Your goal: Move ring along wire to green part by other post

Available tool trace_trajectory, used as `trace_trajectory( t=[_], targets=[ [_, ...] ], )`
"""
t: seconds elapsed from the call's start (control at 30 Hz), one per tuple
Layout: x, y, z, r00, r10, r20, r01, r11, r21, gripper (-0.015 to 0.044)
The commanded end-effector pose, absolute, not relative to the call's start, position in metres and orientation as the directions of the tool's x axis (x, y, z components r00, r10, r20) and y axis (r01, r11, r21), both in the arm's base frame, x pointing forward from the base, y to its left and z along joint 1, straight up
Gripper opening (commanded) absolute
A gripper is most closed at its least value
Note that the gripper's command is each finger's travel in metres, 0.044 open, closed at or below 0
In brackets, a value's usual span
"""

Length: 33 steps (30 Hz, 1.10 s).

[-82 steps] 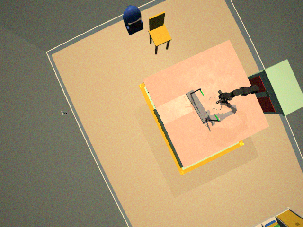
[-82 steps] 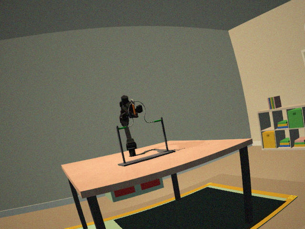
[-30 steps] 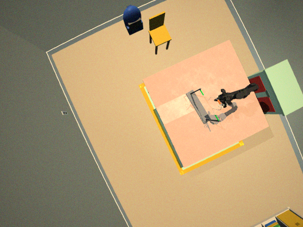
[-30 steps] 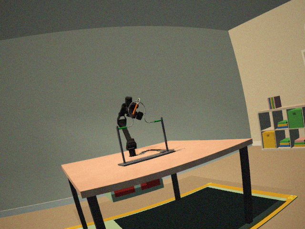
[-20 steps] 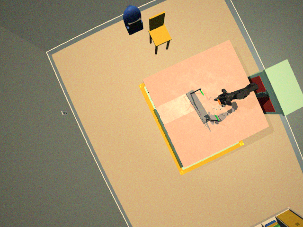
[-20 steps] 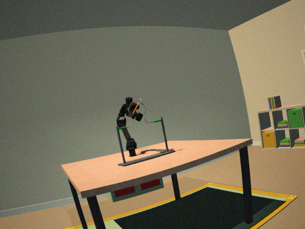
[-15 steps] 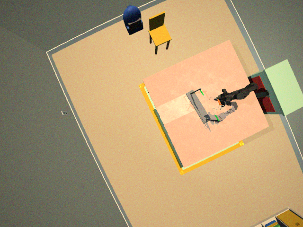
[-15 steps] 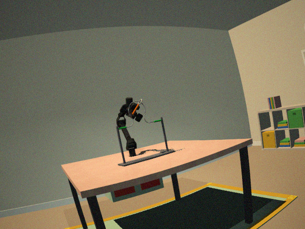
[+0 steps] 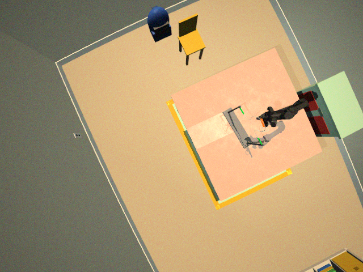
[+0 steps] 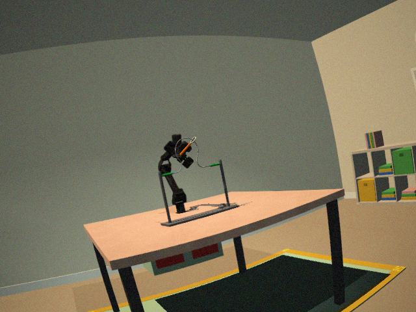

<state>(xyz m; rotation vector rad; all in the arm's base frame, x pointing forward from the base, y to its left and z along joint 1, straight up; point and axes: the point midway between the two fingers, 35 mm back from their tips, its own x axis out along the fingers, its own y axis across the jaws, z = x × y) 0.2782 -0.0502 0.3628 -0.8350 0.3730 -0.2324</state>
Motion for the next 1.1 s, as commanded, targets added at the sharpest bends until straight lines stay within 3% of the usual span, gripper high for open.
trace_trajectory(
  t=[0.0,1.07],
  targets=[
    [0.278,-0.051,0.362,0.910,-0.357,-0.212,0.057,0.613,-0.788,-0.0150],
    [0.278,-0.059,0.374,0.912,-0.410,0.003,0.102,0.219,-0.970,-0.0150]
  ],
)
